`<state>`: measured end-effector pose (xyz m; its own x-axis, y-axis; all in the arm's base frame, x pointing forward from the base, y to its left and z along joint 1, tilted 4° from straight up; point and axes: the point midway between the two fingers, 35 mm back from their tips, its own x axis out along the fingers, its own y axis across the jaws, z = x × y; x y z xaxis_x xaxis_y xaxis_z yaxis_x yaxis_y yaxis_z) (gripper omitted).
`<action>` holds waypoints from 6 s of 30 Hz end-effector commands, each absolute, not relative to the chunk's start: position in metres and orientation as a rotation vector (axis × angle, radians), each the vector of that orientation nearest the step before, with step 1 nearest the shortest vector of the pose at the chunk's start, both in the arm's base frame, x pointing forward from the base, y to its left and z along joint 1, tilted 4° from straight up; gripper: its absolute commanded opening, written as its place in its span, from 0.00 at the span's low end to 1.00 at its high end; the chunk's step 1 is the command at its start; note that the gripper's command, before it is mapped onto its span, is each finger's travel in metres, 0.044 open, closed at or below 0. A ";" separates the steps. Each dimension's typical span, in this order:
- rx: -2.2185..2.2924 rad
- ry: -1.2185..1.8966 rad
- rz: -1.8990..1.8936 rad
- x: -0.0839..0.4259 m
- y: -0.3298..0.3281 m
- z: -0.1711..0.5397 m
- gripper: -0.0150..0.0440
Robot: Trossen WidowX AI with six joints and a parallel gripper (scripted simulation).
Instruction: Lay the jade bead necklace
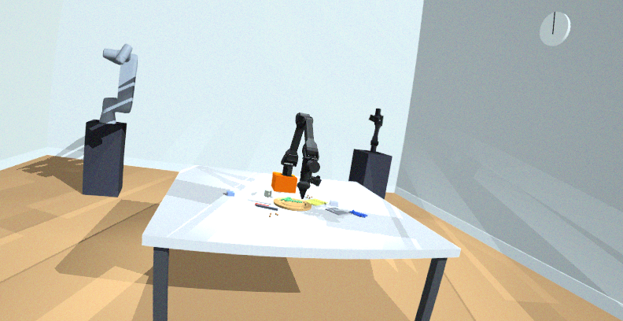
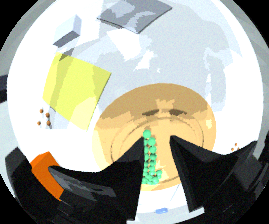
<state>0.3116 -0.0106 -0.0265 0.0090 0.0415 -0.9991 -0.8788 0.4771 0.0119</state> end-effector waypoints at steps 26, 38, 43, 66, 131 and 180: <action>-0.796 1.396 0.869 0.305 -0.009 -0.049 0.41; -0.796 1.396 0.869 0.305 -0.009 -0.049 0.25; -0.796 1.396 0.869 0.305 -0.009 -0.049 0.25; -0.788 1.402 0.870 0.305 -0.010 -0.043 0.25; -0.793 1.401 0.865 0.363 -0.075 -0.054 0.25; -0.793 1.401 0.865 0.363 -0.075 -0.054 0.25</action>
<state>0.3664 -0.0756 -0.0492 -0.0009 0.0398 -0.9992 -0.8730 0.4874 0.0202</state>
